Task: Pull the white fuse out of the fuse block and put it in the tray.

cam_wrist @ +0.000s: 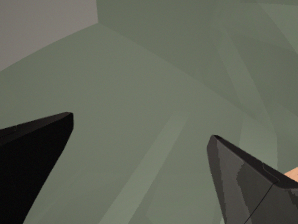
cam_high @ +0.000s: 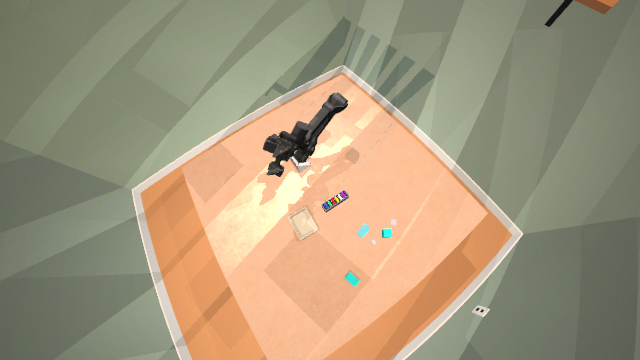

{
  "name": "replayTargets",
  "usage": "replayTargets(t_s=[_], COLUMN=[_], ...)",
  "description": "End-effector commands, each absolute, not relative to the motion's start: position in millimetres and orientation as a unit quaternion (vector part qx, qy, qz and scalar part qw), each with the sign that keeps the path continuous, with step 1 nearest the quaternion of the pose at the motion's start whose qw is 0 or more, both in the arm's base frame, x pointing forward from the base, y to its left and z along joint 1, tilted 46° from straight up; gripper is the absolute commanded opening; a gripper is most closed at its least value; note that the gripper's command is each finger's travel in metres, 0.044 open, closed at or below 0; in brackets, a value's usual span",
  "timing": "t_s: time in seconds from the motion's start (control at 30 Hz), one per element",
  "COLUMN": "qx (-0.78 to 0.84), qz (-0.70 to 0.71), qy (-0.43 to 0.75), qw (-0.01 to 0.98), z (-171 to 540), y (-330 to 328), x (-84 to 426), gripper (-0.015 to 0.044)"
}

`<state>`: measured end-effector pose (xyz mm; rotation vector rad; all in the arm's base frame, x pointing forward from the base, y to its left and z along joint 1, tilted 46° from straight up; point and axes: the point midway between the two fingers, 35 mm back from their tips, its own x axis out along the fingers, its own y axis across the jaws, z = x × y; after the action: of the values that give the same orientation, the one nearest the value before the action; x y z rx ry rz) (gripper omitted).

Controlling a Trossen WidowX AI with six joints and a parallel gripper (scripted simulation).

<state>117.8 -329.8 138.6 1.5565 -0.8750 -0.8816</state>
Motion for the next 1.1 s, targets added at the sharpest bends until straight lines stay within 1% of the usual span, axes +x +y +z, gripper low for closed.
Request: replayTargets(t_s=[0.0,0.07,0.2,0.37,0.4,0.53,0.73,0.9,1.07], qx=[0.656,0.659,0.649,0.600,0.585,0.534,0.456,0.392,0.336], qz=[-0.374,-0.392,-0.412,-0.363,-0.342,-0.262,-0.120,0.013,0.147], qy=[-0.361,-0.301,-0.110,0.138,0.188,0.324,0.475,0.562,0.617], qw=[0.547,0.568,0.630,0.699,0.711,0.735,0.743,0.728,0.696], z=[137,124,88,52,46,35,32,41,59], y=[-330,-331,-320,-278,-266,-225,-163,-112,-63], x=[120,139,194,253,264,287,306,311,309], gripper=[0.0374,0.0321,0.0216,0.0085,0.0074,0.0074,0.0074,0.0074,0.0074])
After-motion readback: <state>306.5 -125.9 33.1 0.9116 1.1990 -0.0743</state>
